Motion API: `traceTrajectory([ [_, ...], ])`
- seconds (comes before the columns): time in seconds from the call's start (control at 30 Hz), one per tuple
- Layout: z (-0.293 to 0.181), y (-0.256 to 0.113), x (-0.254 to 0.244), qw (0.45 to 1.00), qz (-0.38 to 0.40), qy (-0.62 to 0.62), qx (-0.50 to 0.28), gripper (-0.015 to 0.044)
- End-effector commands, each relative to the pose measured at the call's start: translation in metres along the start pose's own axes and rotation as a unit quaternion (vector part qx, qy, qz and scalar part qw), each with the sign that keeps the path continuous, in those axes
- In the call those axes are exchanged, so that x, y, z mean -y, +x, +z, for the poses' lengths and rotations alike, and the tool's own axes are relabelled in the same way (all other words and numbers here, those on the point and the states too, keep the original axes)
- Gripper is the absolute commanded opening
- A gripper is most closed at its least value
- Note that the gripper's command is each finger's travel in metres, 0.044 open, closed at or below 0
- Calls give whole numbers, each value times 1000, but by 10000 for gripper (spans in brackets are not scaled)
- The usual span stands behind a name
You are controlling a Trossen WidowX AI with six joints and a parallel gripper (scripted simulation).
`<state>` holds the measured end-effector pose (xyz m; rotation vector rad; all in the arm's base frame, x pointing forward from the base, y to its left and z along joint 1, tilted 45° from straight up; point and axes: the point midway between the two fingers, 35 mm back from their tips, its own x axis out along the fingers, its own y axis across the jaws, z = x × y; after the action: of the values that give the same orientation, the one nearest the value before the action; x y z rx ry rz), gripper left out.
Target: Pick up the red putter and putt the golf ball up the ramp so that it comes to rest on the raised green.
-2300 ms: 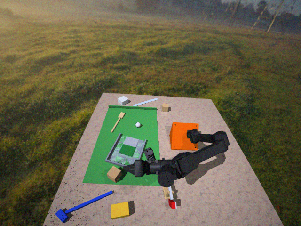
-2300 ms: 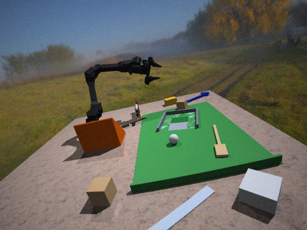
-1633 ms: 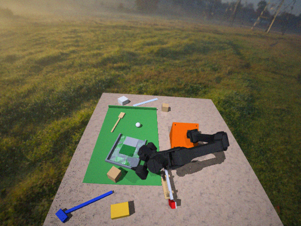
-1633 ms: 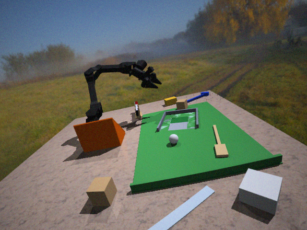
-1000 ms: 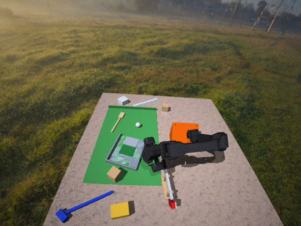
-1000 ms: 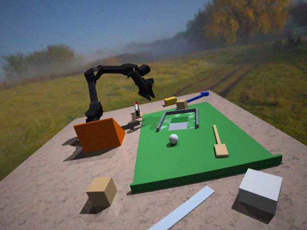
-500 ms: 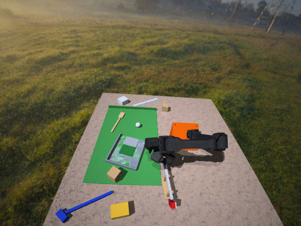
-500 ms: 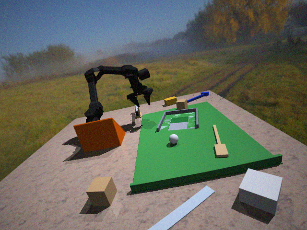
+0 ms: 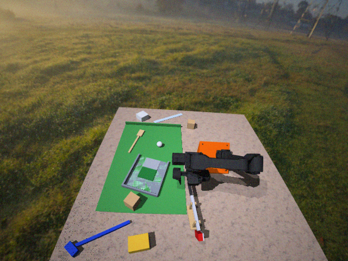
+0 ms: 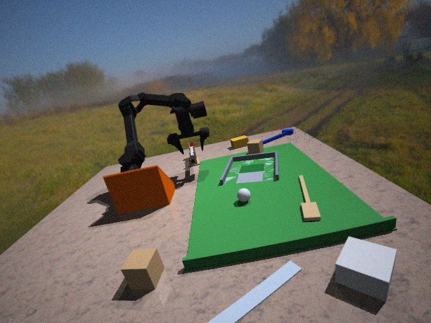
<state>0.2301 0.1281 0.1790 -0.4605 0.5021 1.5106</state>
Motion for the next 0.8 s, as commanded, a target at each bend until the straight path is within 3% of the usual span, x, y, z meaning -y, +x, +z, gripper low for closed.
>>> traceTrajectory([
  [0.0, 3, -1, -11, 996, 9, -80, 48, 440],
  [0.27, 3, 0, -11, 996, 9, -80, 48, 440],
  [0.77, -3, 38, -10, 996, 9, -80, 49, 440],
])
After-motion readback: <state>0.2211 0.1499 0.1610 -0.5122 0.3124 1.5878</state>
